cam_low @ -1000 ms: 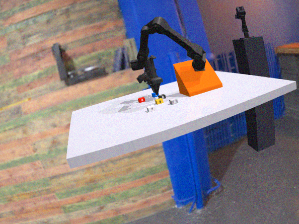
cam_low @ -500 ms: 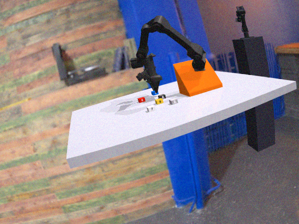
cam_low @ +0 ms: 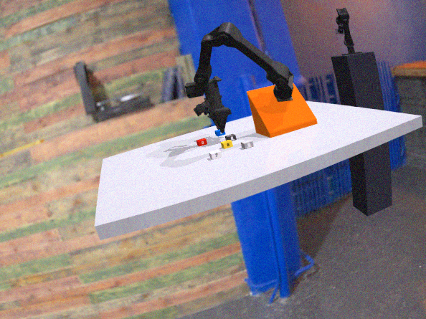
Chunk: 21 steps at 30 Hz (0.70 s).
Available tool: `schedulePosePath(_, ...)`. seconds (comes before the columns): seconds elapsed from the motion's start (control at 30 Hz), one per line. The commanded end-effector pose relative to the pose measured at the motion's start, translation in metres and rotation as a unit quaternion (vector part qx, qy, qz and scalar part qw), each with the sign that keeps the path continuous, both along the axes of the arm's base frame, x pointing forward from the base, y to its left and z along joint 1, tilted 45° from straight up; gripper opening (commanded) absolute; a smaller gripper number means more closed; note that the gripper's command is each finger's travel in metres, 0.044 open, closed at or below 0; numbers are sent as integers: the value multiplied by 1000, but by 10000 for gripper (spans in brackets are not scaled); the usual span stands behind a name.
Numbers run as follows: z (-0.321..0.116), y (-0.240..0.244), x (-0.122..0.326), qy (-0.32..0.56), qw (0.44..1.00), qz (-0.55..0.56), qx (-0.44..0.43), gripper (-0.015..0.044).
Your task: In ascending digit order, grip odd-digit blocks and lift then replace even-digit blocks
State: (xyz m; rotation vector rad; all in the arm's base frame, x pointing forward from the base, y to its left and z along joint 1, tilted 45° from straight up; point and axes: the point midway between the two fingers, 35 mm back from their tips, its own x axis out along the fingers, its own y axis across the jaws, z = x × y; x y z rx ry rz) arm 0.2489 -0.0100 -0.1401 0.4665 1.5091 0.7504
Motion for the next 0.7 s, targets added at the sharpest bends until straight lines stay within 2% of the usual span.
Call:
schedulePosePath(0.0, -5, 6, -3, 6, 1000, 1, 2, 120)
schedulePosePath(0.43, -8, 9, -4, 6, 1000, 1, 2, 120)
schedulePosePath(0.67, -8, 9, -4, 6, 1000, 1, 2, 304)
